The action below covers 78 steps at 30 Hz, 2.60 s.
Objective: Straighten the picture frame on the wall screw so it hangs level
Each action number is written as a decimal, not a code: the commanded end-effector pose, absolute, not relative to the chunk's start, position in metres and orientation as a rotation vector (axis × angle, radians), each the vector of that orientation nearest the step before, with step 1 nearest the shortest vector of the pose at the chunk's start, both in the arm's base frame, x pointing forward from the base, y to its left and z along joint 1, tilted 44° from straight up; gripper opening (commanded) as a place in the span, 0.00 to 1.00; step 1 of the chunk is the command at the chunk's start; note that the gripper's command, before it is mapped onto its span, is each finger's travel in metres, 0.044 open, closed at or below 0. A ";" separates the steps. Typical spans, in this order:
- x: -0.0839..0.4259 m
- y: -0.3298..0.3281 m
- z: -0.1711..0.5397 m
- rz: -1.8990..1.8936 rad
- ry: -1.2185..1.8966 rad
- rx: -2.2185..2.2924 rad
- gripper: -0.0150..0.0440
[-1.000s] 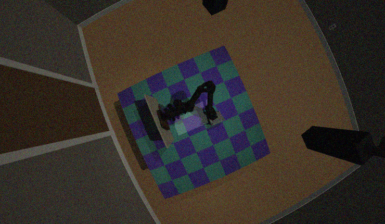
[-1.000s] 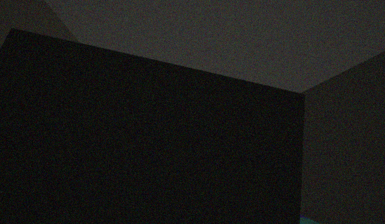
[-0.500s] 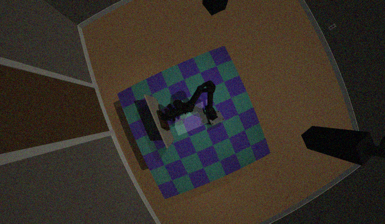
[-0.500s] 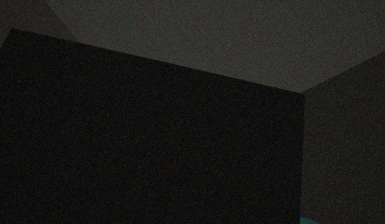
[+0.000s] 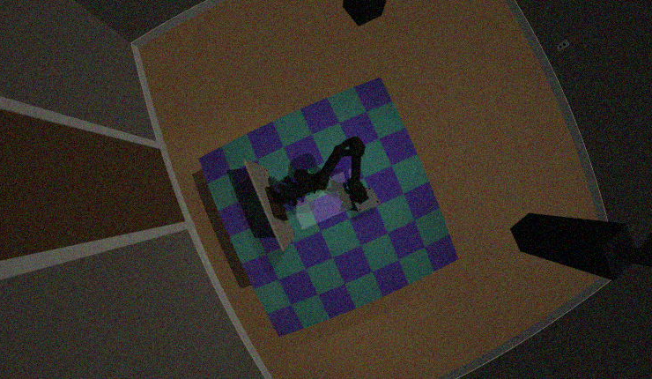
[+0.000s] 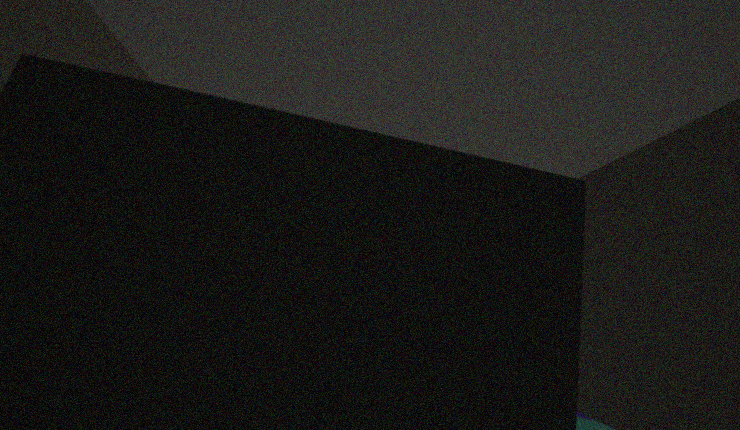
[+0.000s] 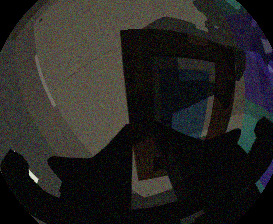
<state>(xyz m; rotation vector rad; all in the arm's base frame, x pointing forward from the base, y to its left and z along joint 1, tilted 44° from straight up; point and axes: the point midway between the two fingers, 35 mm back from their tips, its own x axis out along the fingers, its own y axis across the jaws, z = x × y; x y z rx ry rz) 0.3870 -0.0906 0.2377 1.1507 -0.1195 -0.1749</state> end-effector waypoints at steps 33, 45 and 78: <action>0.387 -0.092 0.234 -0.171 -0.121 1.145 0.25; 0.387 -0.092 0.233 -0.175 -0.112 1.051 0.25; 0.387 -0.092 0.233 -0.181 -0.095 0.879 0.25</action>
